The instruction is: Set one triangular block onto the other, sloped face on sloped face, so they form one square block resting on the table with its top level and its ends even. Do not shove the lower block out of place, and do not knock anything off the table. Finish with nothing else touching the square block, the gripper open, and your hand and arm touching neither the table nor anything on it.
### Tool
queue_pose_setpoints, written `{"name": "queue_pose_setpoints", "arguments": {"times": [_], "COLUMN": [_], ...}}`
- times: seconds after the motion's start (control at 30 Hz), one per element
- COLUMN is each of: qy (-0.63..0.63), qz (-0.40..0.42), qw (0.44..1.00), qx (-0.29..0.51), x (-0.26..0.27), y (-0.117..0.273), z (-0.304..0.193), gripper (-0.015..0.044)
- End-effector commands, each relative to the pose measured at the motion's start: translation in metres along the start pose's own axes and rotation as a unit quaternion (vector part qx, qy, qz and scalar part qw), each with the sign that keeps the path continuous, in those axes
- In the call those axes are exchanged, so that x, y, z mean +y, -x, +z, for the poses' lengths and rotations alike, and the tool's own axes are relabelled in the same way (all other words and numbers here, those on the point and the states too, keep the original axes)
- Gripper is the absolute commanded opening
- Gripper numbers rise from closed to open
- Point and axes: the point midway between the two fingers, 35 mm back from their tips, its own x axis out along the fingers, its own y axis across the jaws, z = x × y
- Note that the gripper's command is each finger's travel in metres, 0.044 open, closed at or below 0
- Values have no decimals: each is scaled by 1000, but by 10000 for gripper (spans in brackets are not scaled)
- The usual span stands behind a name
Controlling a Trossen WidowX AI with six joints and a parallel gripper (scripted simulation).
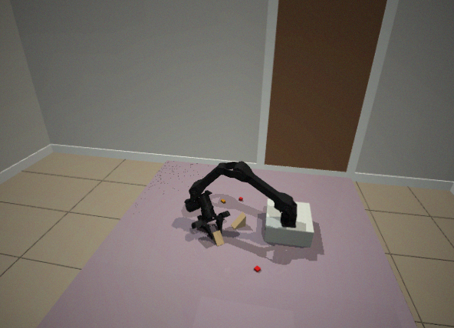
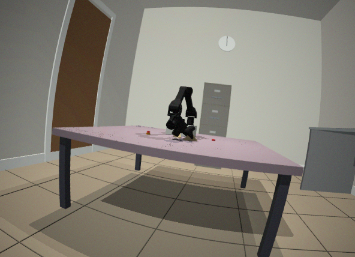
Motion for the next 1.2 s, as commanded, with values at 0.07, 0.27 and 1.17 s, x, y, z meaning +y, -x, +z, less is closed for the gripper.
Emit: {"name": "queue_pose_setpoints", "arguments": {"times": [0.07,0.27,1.17], "qy": [0,0,-9], "qz": [0,0,13], "qw": [1000,1000,1000], "qx": [0,0,-9], "x": [0,0,-1], "y": [0,0,71], "z": [0,0,-71], "gripper": [125,26,0]}}
